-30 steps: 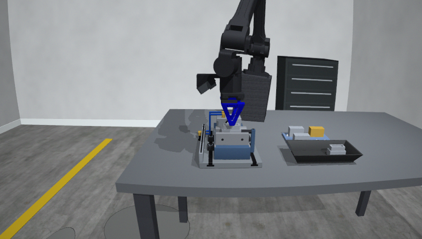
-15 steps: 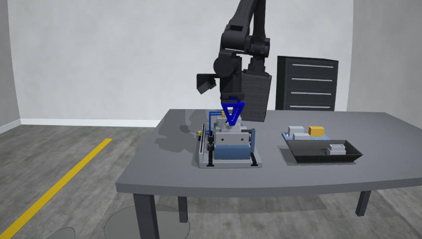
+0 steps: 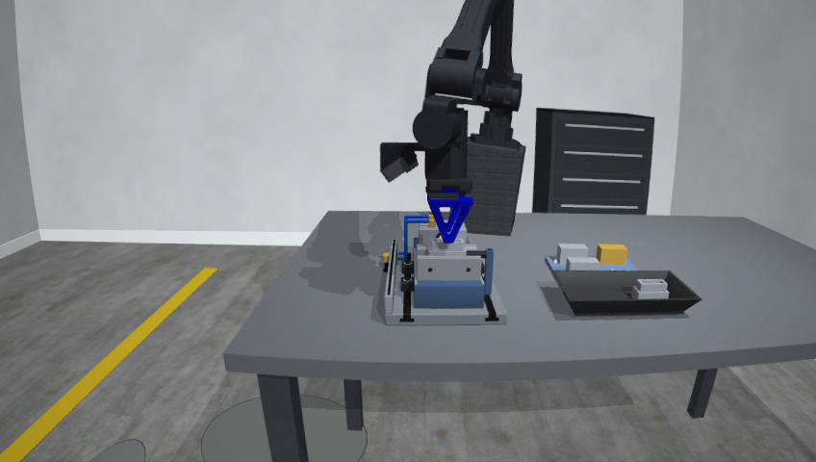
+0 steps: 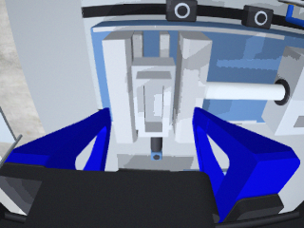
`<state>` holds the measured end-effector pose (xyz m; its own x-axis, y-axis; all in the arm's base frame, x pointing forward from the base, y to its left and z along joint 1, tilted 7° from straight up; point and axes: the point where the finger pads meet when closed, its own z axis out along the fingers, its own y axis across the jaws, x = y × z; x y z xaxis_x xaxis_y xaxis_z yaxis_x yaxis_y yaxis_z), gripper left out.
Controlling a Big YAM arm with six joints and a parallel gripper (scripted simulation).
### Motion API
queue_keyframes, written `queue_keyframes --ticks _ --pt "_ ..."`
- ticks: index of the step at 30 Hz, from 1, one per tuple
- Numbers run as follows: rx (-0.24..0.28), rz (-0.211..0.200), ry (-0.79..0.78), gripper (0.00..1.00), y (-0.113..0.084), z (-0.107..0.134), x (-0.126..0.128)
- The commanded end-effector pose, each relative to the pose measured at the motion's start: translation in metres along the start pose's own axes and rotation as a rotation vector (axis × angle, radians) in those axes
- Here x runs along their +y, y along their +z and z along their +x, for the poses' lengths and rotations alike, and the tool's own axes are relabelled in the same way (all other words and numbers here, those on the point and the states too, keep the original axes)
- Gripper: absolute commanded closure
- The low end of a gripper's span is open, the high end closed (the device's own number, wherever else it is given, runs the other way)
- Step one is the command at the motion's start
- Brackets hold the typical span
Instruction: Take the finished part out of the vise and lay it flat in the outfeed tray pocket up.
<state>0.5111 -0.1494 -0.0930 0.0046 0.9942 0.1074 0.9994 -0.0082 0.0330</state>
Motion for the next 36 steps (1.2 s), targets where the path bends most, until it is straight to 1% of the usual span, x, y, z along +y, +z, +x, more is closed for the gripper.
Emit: queue_keyframes --ticks 1,9,21,36 --pt "-0.008 -0.026 -0.006 0.36 -0.0091 0.0060 0.0072" --pt "-0.008 -0.027 -0.006 0.36 -0.0093 0.0060 0.0073" --pt "-0.014 -0.045 -0.008 0.36 -0.0176 0.0063 0.0103" --pt "-0.012 -0.039 -0.008 0.36 -0.0162 0.0066 0.0089"
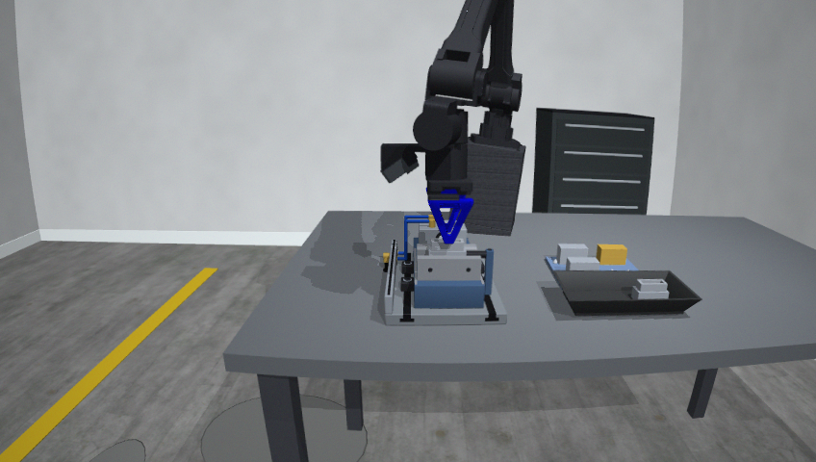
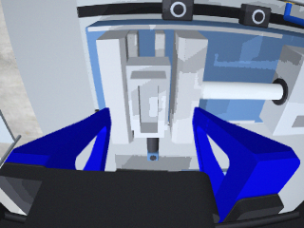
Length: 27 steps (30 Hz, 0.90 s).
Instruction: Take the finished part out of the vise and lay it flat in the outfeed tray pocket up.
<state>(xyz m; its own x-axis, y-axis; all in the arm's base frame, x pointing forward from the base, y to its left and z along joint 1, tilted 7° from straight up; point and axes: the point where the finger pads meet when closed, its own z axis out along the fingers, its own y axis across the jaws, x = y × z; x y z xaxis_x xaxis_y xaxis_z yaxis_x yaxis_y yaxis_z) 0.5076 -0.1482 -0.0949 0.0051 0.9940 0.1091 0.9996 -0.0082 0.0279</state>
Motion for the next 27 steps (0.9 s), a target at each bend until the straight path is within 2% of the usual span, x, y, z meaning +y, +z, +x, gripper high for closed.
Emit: queue_keyframes --ticks 1,27 --pt "-0.014 -0.044 -0.008 0.36 -0.0182 0.0057 0.0124" --pt "-0.014 -0.047 -0.009 0.36 -0.0183 0.0046 0.0167"
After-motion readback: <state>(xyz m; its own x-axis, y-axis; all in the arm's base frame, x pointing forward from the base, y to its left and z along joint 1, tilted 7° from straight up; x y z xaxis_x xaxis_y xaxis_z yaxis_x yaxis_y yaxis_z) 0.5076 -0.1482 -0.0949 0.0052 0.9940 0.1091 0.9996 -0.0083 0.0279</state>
